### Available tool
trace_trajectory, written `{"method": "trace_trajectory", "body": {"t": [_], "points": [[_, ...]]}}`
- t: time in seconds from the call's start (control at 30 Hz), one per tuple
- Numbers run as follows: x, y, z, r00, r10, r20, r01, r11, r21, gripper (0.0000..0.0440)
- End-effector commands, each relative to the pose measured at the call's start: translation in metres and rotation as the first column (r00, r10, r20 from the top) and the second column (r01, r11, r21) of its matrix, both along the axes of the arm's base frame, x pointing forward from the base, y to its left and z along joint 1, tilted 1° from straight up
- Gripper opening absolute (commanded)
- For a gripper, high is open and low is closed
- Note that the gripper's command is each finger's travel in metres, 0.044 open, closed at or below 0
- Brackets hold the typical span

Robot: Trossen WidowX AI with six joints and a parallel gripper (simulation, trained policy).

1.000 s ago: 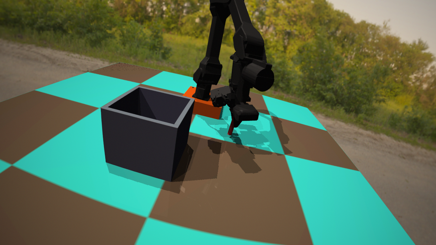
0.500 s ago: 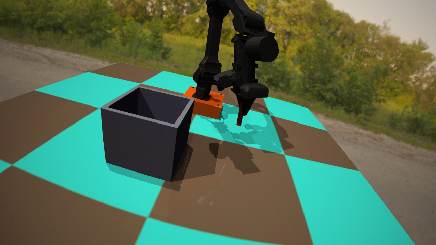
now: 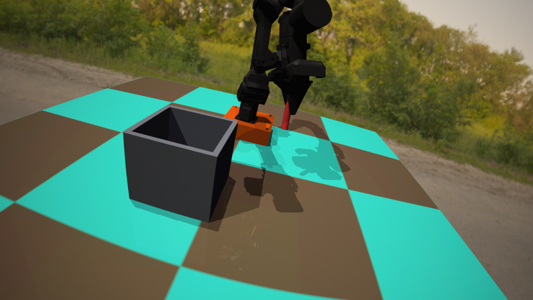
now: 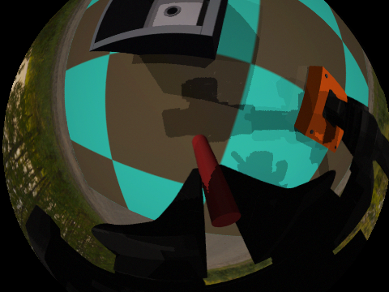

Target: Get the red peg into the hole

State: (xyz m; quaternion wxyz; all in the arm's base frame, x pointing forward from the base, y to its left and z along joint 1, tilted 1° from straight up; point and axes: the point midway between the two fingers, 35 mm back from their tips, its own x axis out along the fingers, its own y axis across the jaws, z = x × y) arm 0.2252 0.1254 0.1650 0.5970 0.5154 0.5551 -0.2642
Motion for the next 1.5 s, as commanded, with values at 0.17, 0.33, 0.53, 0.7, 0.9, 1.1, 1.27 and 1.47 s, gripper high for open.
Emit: {"method": "trace_trajectory", "body": {"t": [0.17, 0.33, 0.53, 0.7, 0.9, 1.1, 1.27, 1.47], "points": [[0.016, -0.032, 0.02, 0.998, -0.049, 0.048, 0.052, 0.997, -0.058, 0.0], [0.024, -0.051, 0.023, 0.996, -0.08, 0.047, 0.084, 0.992, -0.092, 0.0], [0.032, -0.071, 0.024, 0.993, -0.112, 0.034, 0.115, 0.986, -0.122, 0.0], [0.04, -0.086, 0.024, 0.991, -0.134, 0.019, 0.136, 0.981, -0.14, 0.0], [0.048, -0.102, 0.021, 0.988, -0.156, -0.002, 0.154, 0.976, -0.155, 0.0], [0.057, -0.117, 0.017, 0.985, -0.168, -0.024, 0.162, 0.974, -0.161, 0.0], [0.065, -0.127, 0.011, 0.984, -0.173, -0.042, 0.164, 0.973, -0.164, 0.0], [0.074, -0.14, 0.001, 0.983, -0.174, -0.061, 0.162, 0.973, -0.167, 0.0]]}}
